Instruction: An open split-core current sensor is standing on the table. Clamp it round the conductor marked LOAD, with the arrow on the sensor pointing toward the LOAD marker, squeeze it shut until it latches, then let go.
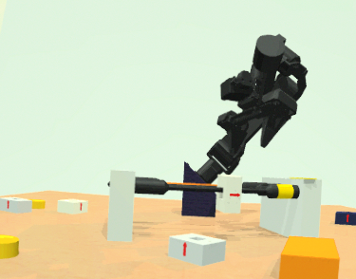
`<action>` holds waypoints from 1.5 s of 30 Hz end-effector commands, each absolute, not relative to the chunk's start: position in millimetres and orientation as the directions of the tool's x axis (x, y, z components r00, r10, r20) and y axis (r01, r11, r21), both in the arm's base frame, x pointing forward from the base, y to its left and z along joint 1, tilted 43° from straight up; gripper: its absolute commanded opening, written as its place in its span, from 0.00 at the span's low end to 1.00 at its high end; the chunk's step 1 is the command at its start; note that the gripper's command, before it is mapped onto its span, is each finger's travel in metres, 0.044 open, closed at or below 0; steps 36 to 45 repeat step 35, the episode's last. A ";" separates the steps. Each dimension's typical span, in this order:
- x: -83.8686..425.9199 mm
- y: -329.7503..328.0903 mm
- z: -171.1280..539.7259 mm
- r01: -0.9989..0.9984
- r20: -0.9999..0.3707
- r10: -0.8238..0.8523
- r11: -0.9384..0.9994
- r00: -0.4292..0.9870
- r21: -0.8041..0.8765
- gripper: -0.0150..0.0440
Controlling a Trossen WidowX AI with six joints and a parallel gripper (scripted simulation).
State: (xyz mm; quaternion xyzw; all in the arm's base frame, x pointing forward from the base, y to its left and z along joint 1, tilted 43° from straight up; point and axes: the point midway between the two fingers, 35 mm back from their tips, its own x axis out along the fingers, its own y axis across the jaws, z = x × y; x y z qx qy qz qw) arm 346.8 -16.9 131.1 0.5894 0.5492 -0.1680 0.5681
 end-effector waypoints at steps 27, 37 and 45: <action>288.4 12.0 170.5 0.560 -0.759 0.096 0.618 0.644 0.552 1.00; 293.9 11.7 168.2 0.582 -0.782 0.129 0.596 0.610 0.552 1.00; 293.9 11.7 168.2 0.582 -0.782 0.129 0.596 0.610 0.552 1.00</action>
